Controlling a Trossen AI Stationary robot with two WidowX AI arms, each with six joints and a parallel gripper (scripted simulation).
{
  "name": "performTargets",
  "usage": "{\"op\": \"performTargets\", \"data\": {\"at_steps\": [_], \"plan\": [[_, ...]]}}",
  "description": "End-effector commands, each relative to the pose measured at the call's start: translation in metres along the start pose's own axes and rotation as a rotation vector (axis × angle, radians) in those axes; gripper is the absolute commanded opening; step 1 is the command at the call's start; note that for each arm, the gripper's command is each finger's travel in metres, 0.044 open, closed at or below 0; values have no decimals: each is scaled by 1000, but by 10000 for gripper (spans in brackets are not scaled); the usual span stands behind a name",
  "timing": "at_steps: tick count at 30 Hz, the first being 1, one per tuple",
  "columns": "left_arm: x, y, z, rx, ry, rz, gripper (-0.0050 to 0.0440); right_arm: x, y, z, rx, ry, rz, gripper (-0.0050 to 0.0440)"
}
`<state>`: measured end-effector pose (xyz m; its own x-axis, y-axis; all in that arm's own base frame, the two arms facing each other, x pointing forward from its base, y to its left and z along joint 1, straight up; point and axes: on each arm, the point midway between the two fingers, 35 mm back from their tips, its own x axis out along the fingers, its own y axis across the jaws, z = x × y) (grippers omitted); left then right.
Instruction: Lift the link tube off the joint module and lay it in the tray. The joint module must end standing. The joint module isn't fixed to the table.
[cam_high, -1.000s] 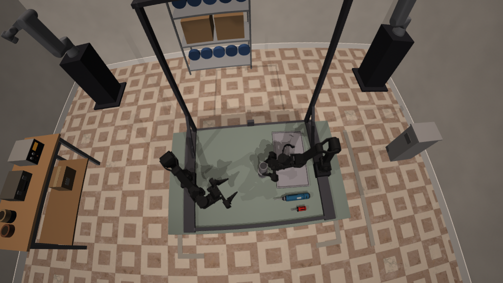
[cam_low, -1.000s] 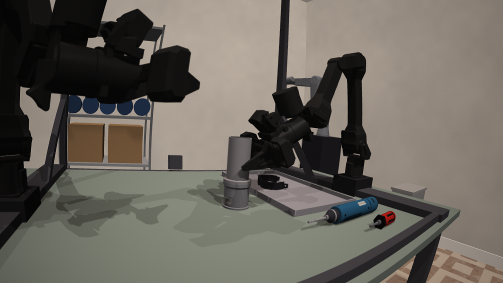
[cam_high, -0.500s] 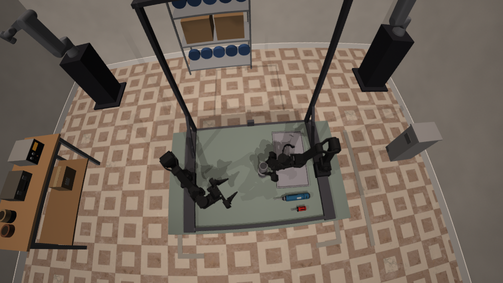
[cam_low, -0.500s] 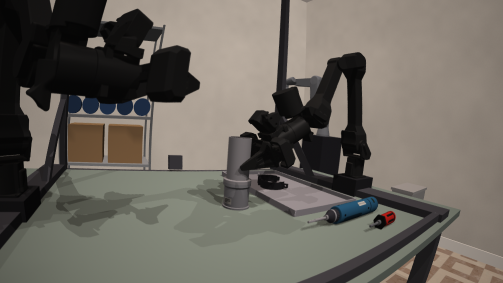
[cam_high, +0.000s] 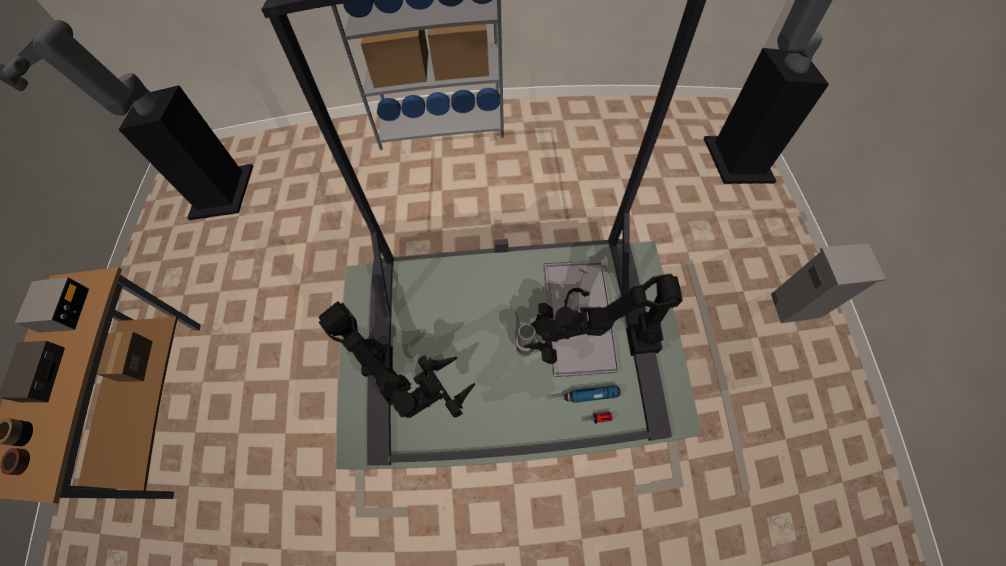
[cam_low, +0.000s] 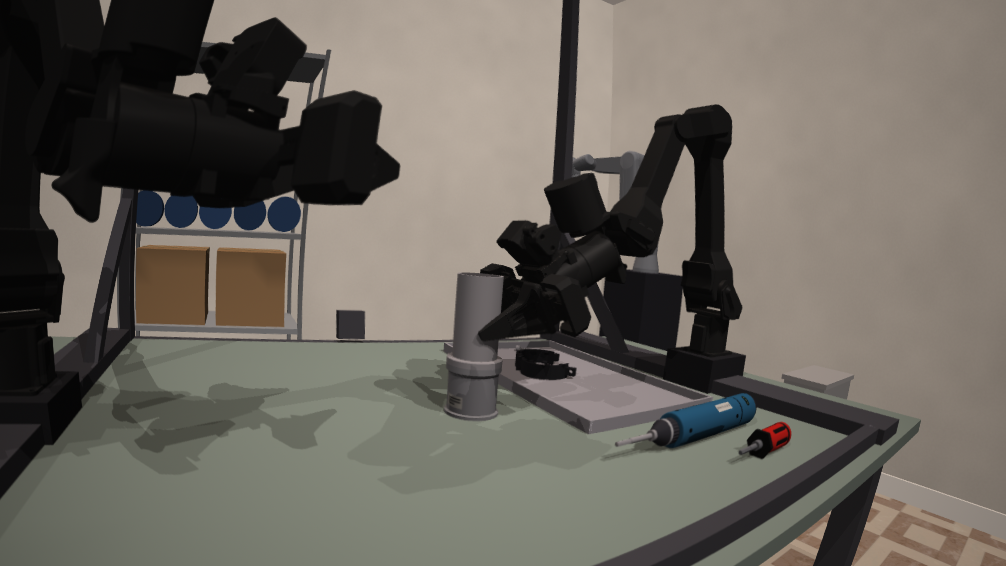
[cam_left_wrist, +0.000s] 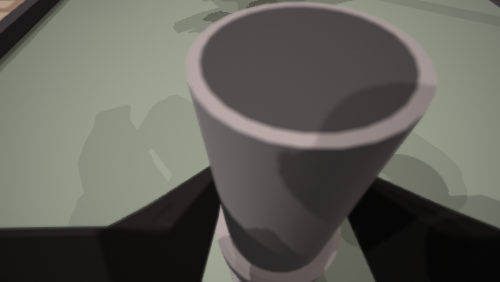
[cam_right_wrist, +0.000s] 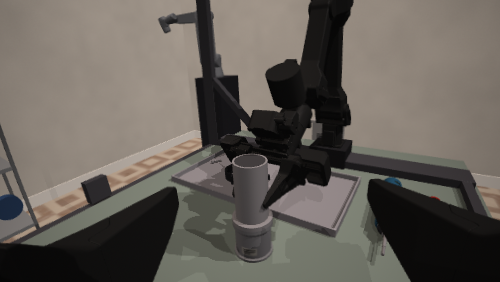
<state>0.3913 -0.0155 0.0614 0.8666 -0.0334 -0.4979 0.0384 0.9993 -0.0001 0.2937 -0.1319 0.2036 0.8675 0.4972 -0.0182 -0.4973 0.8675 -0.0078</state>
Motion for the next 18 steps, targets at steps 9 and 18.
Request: {"op": "performTargets", "data": {"at_steps": [9, 18], "plan": [[-3, 0, 25, 1, -39, -1, 212, 0, 0, 4, -11, -3, 0, 440], [-9, 0, 43, 1, -39, -1, 212, 0, 0, 4, -11, -3, 0, 440]]}}
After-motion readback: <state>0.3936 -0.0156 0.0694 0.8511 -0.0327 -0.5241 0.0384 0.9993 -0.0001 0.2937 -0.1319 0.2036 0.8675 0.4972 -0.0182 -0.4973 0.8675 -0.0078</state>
